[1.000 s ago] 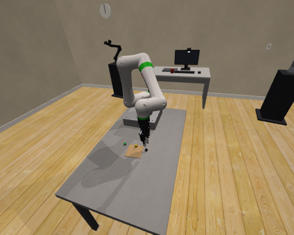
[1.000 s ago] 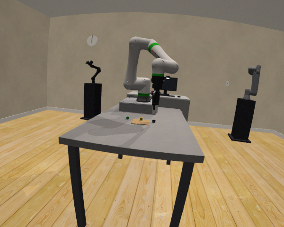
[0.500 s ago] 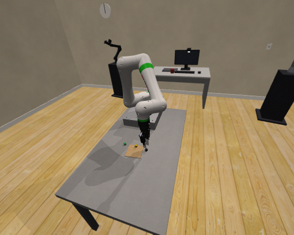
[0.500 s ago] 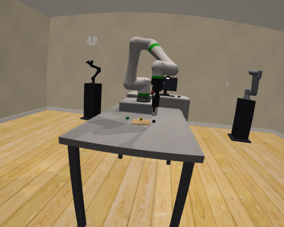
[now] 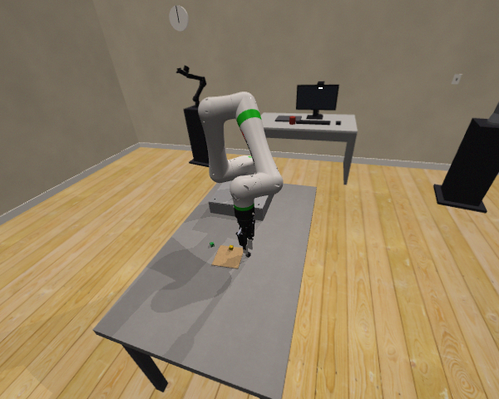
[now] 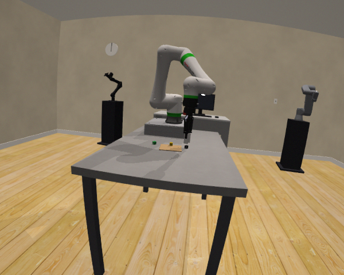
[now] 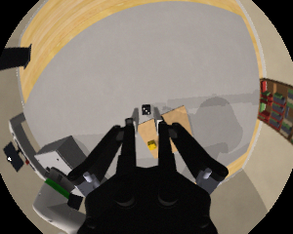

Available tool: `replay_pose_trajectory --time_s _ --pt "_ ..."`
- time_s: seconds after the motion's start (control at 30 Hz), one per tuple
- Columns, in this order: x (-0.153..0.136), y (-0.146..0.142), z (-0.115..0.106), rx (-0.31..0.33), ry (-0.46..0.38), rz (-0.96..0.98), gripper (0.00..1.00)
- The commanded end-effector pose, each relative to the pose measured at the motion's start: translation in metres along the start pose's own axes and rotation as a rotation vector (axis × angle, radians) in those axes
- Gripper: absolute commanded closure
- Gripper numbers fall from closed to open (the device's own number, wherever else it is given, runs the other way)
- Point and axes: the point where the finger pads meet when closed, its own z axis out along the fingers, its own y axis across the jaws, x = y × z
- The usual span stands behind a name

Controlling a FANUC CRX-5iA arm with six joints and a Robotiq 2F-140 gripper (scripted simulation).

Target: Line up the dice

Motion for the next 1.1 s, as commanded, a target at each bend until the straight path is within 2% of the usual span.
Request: replay_pose_trajectory --time_s 0.0,1.07 --pt "0.0001 0.0002 0.0019 0.0 0.0 0.0 0.79" --pt "0.0 0.0003 0.0082 0.0 0.0 0.0 0.79"
